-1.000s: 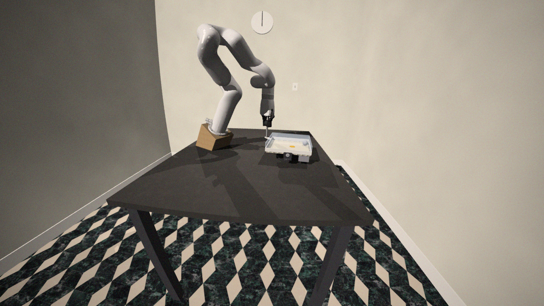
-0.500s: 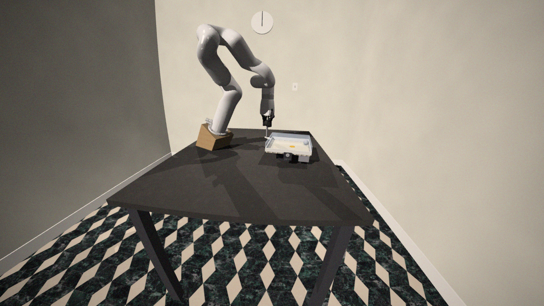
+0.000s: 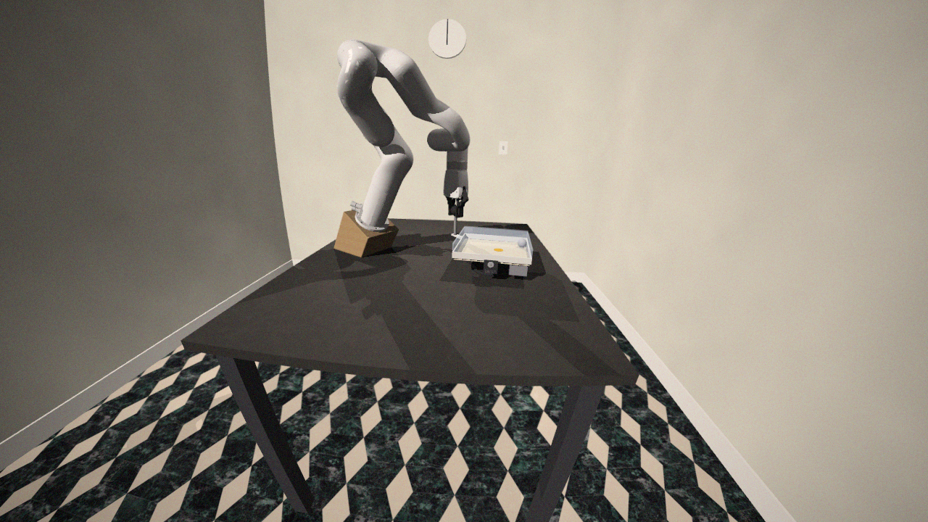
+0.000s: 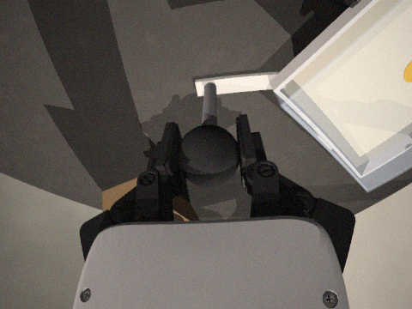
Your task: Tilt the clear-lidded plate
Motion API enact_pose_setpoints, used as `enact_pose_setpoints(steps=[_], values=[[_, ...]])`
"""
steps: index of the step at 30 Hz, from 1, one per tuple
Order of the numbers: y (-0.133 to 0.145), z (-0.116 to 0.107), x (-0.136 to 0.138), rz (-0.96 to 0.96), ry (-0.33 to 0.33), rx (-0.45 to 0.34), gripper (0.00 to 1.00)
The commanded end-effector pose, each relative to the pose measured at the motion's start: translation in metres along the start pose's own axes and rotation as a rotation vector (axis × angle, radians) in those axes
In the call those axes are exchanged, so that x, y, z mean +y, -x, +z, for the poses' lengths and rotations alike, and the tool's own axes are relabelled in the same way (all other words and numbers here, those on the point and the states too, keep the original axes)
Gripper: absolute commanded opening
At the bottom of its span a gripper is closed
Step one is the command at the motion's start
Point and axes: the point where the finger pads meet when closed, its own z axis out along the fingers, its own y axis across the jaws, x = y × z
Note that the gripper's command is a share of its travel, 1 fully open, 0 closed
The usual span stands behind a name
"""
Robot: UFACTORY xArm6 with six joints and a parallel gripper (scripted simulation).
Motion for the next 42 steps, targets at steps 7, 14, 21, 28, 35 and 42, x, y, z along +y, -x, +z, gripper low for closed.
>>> enact_pose_setpoints(steps=[7, 14, 21, 28, 35, 42], values=[[0.0006, 0.0006, -0.0001, 0.000, 0.000, -0.002, 0.00], [0.0026, -0.0015, 0.0008, 0.000, 0.000, -0.002, 0.00], [0.0033, -0.0021, 0.0010, 0.000, 0.000, -0.002, 0.00], [0.0005, -0.0004, 0.0003, 0.000, 0.000, -0.002, 0.00], [0.0002, 0.0015, -0.0005, 0.000, 0.000, -0.002, 0.00], [0.0008, 0.0009, -0.0003, 0.000, 0.000, -0.002, 0.00]])
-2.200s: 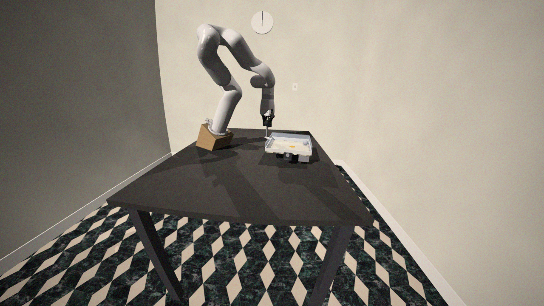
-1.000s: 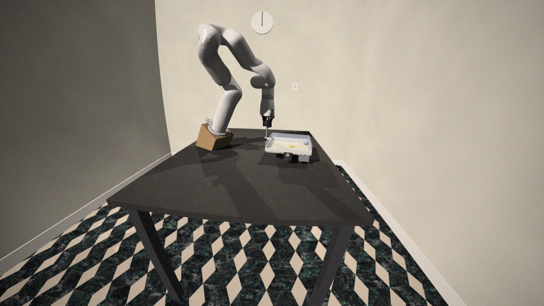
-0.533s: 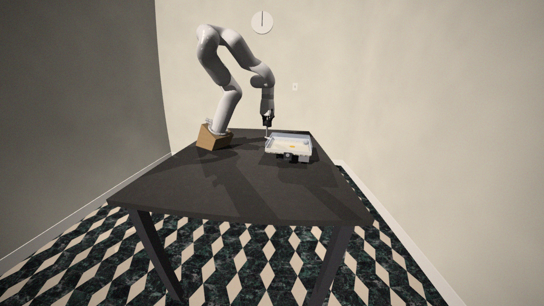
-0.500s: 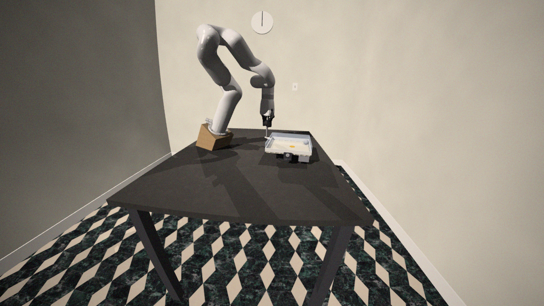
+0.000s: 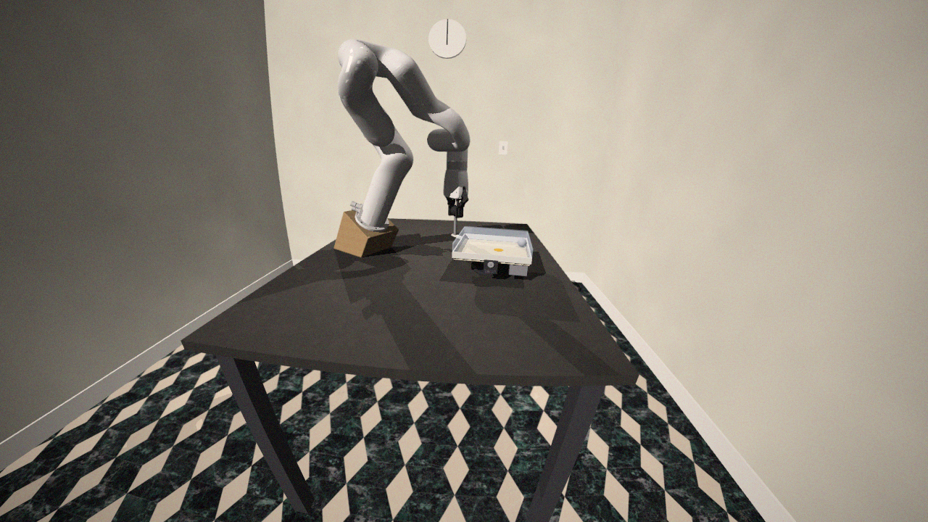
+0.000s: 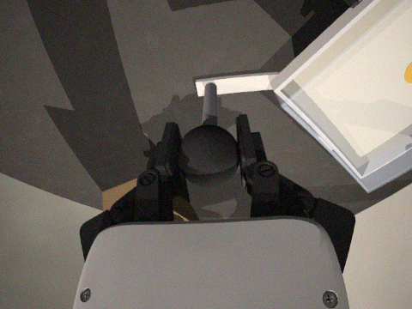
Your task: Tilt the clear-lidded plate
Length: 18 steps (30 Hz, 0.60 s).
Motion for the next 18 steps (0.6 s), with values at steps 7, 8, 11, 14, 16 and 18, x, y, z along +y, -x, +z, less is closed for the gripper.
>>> enact_pose_setpoints(steps=[7, 8, 11, 14, 16, 18], values=[[0.0031, -0.0029, 0.0013, 0.000, 0.000, -0.001, 0.00], [0.0034, -0.0033, 0.0015, 0.000, 0.000, -0.001, 0.00], [0.0034, -0.0033, 0.0015, 0.000, 0.000, -0.001, 0.00], [0.0034, -0.0033, 0.0015, 0.000, 0.000, -0.001, 0.00], [0.0028, -0.0030, 0.0014, 0.000, 0.000, -0.001, 0.00], [0.0016, -0.0023, 0.0010, 0.000, 0.000, -0.001, 0.00]])
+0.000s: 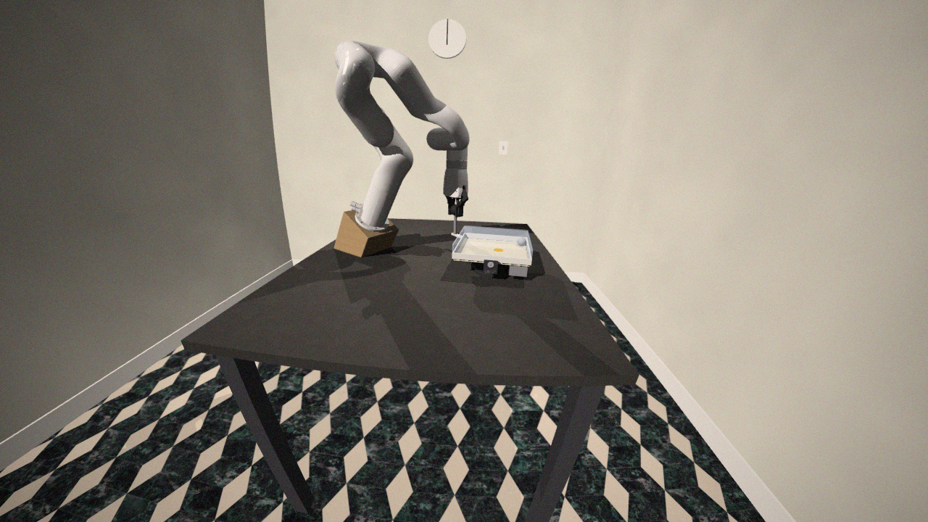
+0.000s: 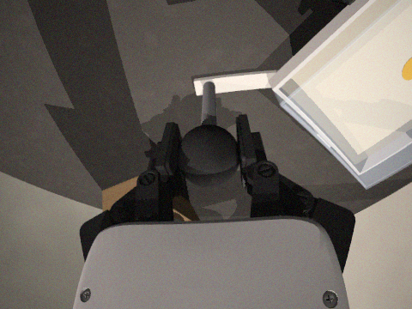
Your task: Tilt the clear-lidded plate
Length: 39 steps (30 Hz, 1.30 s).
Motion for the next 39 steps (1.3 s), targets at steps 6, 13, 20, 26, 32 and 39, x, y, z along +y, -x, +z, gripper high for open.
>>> enact_pose_setpoints(steps=[6, 13, 20, 26, 32, 39], values=[[-0.0011, 0.0038, -0.0015, -0.001, 0.001, -0.004, 0.00], [-0.0012, 0.0041, -0.0016, -0.001, 0.001, -0.004, 0.00], [0.0006, 0.0020, -0.0007, -0.001, 0.001, -0.004, 0.00], [0.0017, 0.0004, 0.0000, -0.001, 0.001, -0.004, 0.00], [0.0012, 0.0007, -0.0002, -0.001, 0.001, -0.004, 0.00], [-0.0008, 0.0035, -0.0014, -0.001, 0.001, -0.004, 0.00]])
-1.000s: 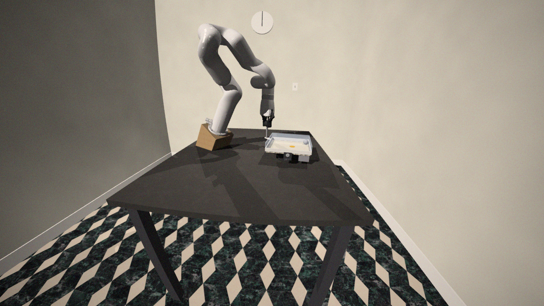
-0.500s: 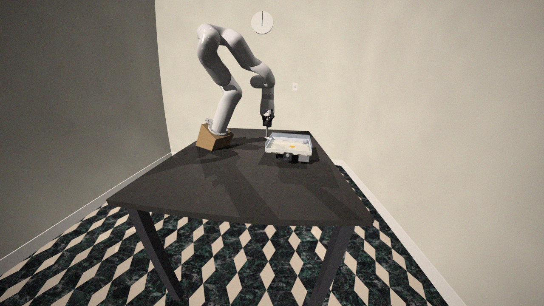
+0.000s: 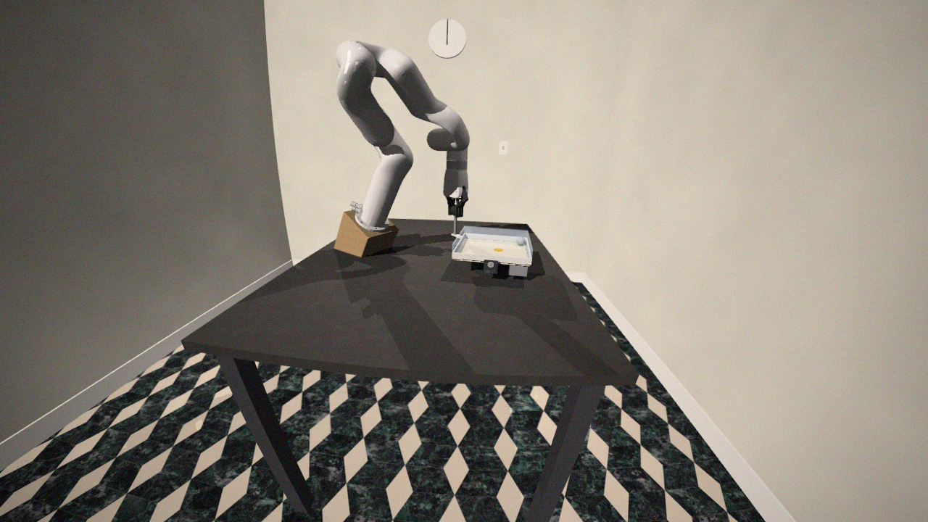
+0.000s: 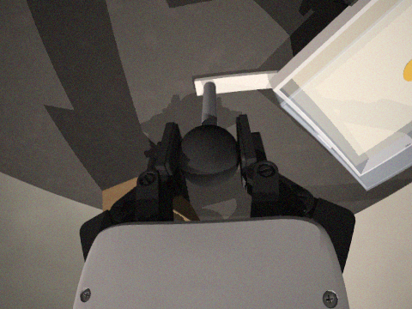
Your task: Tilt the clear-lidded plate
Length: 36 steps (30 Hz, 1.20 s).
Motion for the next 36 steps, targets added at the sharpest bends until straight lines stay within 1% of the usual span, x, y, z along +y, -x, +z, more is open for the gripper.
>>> enact_pose_setpoints(steps=[1, 26, 36], values=[[-0.0003, 0.0023, -0.0008, -0.001, 0.000, -0.002, 0.00], [0.0023, -0.0013, 0.0007, -0.001, 0.000, -0.002, 0.00], [-0.0003, 0.0026, -0.0010, -0.001, 0.000, -0.002, 0.00]])
